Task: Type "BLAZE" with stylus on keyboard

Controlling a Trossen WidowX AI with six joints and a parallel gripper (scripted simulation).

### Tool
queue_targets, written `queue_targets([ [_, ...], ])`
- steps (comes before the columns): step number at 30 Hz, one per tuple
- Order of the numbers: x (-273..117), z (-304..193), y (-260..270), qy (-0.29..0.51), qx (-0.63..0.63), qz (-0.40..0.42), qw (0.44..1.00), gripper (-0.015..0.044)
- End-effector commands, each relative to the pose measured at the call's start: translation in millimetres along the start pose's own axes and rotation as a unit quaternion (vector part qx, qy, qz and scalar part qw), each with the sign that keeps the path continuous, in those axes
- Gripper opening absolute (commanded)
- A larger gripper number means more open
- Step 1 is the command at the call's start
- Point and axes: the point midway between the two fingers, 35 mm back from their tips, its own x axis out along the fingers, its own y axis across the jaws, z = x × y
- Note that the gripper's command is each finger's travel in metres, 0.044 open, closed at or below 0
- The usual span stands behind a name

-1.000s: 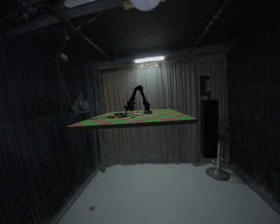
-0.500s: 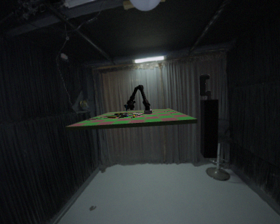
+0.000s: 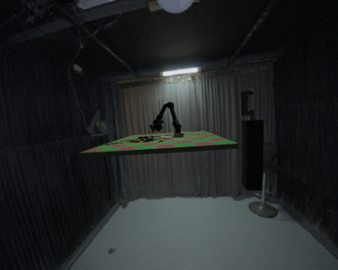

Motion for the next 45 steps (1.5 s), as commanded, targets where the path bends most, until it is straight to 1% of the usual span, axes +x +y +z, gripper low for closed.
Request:
queue_targets([
  [1,-2,-4,1,0.002,-0.008,0.003,1.000,0.0081],
  [17,-1,-1,1,0.000,-0.002,0.001,1.000,0.0085],
  [20,-1,-1,1,0.000,-0.002,0.001,1.000,0.0065],
  [22,1,-2,1,-0.001,-0.002,0.001,1.000,0.0012],
  [23,4,-3,1,-0.002,-0.002,0.000,1.000,0.0000],
  [34,47,-26,-1,-0.010,-0.007,0.000,1.000,0.0000],
  [42,78,-53,-10,0.004,-0.007,0.003,1.000,0.0000],
  [45,84,-58,-12,0.008,-0.007,0.003,1.000,0.0000],
])
